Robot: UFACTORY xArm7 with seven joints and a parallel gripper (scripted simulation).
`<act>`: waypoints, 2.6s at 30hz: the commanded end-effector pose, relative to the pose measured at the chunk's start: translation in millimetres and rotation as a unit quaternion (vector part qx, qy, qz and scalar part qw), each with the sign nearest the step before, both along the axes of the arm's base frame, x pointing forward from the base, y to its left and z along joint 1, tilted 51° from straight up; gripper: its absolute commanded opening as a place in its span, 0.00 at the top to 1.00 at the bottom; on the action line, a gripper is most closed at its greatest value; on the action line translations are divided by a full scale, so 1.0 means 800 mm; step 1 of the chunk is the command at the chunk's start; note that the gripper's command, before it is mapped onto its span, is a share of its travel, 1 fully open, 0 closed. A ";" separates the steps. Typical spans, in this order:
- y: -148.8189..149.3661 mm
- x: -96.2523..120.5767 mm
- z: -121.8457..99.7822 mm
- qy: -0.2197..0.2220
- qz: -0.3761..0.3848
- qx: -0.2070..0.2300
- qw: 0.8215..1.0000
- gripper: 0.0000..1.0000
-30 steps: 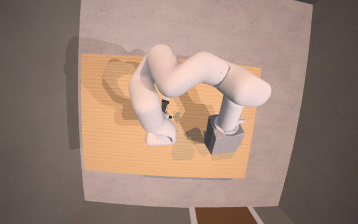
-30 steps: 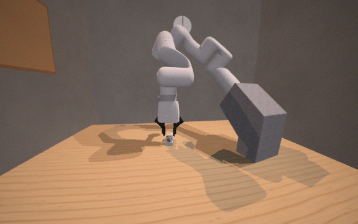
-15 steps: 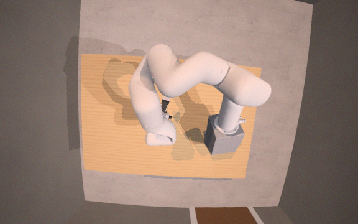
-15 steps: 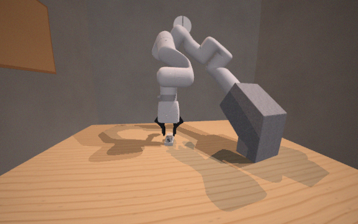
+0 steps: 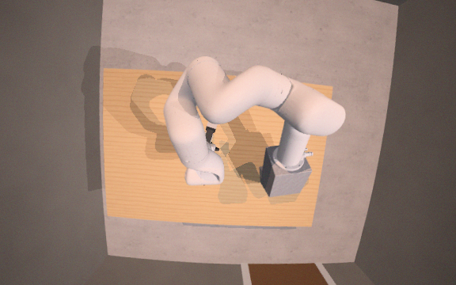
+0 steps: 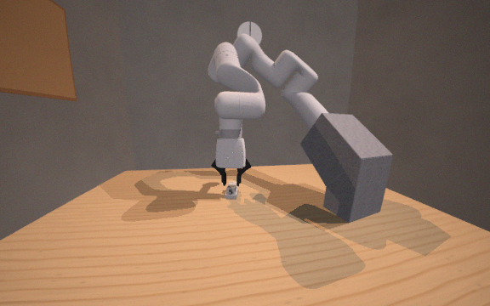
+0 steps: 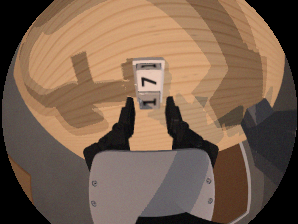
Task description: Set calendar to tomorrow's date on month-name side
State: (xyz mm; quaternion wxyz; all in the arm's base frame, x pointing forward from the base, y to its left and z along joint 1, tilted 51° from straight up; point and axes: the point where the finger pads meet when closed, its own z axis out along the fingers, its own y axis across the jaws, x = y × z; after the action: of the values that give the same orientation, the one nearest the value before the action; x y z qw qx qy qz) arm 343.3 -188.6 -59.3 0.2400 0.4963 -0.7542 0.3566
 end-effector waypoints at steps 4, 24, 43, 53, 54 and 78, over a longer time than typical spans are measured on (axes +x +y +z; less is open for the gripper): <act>0.002 0.002 0.000 -0.001 0.001 0.001 1.000 0.53; 0.002 0.003 -0.001 -0.001 0.001 0.001 1.000 0.53; 0.002 0.003 -0.001 -0.001 0.001 0.001 1.000 0.53; 0.002 0.003 -0.001 -0.001 0.001 0.001 1.000 0.53; 0.002 0.003 -0.001 -0.001 0.001 0.001 1.000 0.53; -0.022 0.003 -0.021 -0.001 0.001 0.001 1.000 0.53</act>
State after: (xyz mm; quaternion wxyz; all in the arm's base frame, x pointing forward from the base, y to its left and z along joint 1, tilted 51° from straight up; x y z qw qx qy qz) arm 344.1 -204.8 -73.5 0.2403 0.4963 -0.7543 0.3565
